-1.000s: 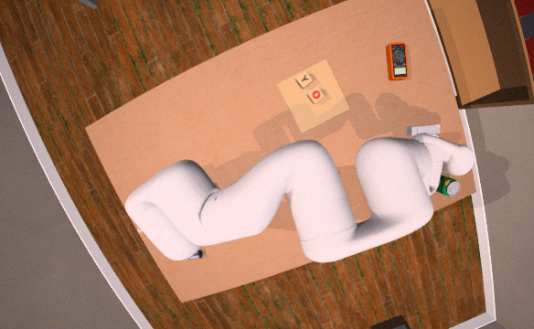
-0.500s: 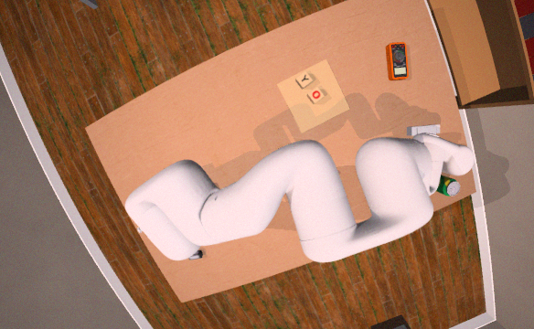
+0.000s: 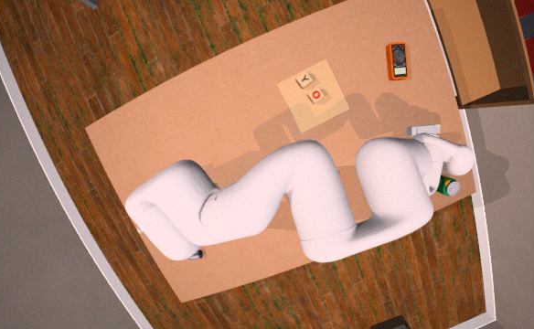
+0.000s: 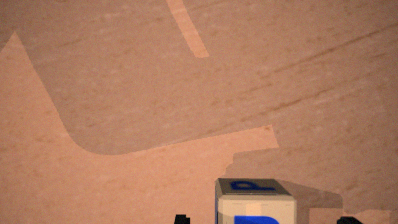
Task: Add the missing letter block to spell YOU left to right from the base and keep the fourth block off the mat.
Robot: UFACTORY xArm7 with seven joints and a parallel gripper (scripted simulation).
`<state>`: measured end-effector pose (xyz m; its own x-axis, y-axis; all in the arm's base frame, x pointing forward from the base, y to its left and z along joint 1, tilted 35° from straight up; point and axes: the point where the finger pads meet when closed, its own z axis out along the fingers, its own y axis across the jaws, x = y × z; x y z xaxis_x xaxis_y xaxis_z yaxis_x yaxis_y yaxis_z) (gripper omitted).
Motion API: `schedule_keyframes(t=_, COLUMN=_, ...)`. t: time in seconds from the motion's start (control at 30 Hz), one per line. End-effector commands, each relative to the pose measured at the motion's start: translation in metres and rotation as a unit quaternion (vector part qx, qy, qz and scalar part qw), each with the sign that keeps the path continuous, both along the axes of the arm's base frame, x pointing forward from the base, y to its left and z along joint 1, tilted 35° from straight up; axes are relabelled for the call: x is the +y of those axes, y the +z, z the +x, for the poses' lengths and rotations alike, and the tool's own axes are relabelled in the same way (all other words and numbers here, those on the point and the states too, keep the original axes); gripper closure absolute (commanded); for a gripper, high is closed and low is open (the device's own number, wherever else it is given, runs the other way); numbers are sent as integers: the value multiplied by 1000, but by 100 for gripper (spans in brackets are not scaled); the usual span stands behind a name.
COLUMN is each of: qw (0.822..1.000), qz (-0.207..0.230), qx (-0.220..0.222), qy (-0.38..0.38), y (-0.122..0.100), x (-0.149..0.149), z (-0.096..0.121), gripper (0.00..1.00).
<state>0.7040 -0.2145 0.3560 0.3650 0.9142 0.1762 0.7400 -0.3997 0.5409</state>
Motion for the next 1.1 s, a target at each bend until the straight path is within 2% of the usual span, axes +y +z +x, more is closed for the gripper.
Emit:
schedule_keyframes(t=0.0, qw=1000, qz=-1, qx=-3, qy=0, y=3, x=-1, z=0, gripper=16)
schedule_keyframes(t=0.37, qw=1000, qz=-1, qx=-3, qy=0, y=0, x=-1, z=2, gripper=16)
schedule_keyframes(t=0.7, qw=1000, qz=-1, qx=-3, qy=0, y=-22, x=-3, z=17, gripper=16)
schedule_keyframes(t=1.07, qw=1000, qz=-1, qx=-3, qy=0, y=-35, x=-4, z=27, gripper=16)
